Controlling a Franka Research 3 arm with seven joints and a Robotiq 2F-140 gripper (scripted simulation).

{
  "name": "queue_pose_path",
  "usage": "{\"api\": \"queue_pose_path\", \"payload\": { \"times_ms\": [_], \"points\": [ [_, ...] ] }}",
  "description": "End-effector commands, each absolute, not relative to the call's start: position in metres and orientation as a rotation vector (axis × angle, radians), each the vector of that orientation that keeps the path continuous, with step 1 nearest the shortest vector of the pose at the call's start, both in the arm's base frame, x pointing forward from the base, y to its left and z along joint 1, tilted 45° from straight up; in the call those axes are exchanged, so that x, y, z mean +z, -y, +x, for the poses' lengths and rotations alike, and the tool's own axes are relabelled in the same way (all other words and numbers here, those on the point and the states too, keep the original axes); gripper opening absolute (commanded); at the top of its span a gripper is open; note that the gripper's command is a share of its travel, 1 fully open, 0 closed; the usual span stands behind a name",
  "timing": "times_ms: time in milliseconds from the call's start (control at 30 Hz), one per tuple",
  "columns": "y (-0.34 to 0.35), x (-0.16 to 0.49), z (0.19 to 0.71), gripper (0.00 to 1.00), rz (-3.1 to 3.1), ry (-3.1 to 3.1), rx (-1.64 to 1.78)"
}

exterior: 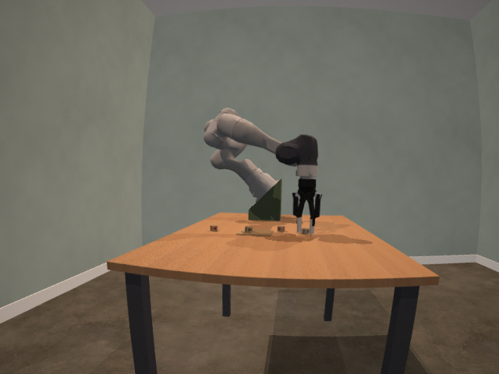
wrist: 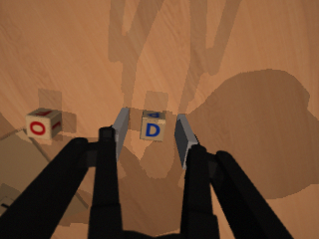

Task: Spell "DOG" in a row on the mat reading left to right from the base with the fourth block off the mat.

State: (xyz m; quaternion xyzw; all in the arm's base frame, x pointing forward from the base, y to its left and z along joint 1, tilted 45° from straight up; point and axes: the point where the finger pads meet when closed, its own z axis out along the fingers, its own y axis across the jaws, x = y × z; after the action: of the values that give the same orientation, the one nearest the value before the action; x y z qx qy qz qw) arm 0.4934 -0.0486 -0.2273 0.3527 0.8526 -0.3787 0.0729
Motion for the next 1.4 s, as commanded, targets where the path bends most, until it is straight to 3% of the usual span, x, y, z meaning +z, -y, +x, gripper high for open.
{"api": "queue_pose_path", "payload": {
  "times_ms": [0,1067,1100,1367],
  "points": [
    [0.0489,-0.2284,0.4953,0.37,1.065,-2.556,-1.128],
    [0.0489,-0.2284,0.4953,0.37,1.065,-2.556,-1.128],
    [0.0489,-0.2284,0.4953,0.25,1.065,-2.556,-1.128],
    [0.0489,-0.2284,0.4953,0.25,1.065,-2.556,-1.128]
  ]
}}
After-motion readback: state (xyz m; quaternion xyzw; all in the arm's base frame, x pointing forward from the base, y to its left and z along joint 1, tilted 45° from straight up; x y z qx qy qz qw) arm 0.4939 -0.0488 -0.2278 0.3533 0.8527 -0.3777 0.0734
